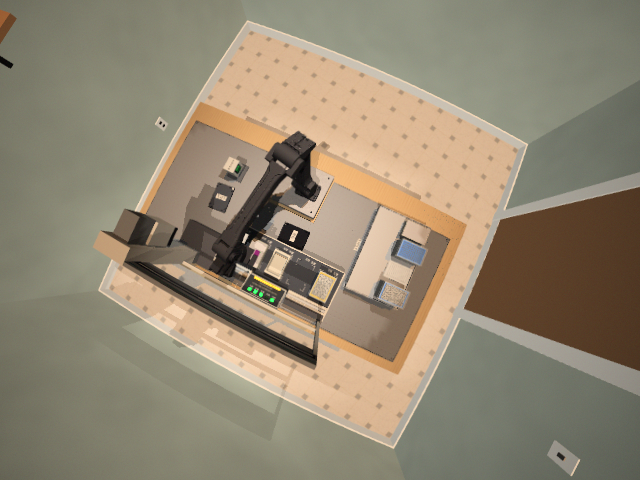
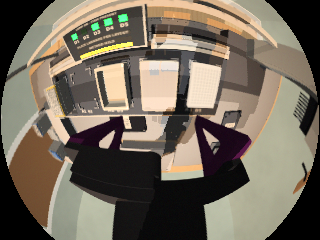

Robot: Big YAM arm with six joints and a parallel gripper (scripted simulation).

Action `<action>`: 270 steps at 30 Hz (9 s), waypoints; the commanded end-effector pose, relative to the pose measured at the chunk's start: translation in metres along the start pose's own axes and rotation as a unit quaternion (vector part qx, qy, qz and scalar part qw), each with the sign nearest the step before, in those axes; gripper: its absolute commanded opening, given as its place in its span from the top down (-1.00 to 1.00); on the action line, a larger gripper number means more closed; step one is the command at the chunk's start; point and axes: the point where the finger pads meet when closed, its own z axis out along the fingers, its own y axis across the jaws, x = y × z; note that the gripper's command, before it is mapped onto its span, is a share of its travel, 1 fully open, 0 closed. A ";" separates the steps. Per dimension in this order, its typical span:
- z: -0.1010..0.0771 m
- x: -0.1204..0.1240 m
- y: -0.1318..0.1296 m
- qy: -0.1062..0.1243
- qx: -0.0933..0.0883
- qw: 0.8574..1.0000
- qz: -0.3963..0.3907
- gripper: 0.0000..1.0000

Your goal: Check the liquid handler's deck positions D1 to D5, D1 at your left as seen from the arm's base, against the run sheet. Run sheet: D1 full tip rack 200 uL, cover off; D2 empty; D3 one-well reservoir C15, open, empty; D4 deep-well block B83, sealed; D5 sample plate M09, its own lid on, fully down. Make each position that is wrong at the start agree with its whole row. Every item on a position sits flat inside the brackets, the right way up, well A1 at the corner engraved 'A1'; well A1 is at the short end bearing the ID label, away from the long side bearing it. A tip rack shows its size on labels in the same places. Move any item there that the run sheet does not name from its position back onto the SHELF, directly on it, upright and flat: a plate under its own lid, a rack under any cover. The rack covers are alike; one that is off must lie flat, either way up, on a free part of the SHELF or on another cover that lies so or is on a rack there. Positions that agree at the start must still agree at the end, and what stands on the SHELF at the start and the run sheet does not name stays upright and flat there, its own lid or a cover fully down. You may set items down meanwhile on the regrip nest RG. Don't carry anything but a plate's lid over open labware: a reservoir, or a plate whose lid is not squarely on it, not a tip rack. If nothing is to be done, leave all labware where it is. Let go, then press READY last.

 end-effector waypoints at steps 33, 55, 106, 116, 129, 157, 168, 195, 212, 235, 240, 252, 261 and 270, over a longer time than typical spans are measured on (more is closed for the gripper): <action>-0.086 -0.012 -0.005 -0.037 0.007 0.999 0.004 -1.00; -0.082 -0.008 -0.003 -0.025 0.005 1.000 0.001 -1.00; -0.058 0.132 0.000 -0.008 0.003 1.000 0.001 -1.00; -0.053 0.169 0.000 -0.007 0.003 1.000 0.001 -1.00; -0.053 0.167 0.032 -0.008 0.000 0.999 -0.033 -1.00; -0.070 0.144 0.147 -0.037 -0.004 0.997 -0.064 -1.00; -0.070 0.145 0.196 -0.036 -0.009 0.997 -0.064 -1.00; -0.070 0.149 0.296 -0.029 -0.016 0.998 -0.054 -1.00; -0.069 0.152 0.373 -0.023 -0.020 1.000 -0.001 -1.00; -0.069 0.076 0.380 -0.020 -0.016 1.000 0.000 -1.00; -0.069 0.051 0.379 -0.021 -0.015 1.000 0.000 -1.00; -0.069 0.000 0.377 -0.022 -0.014 1.000 0.000 -1.00; -0.069 -0.017 0.378 -0.022 -0.013 1.000 -0.002 -1.00; -0.058 -0.004 0.382 -0.011 -0.006 1.000 -0.011 -1.00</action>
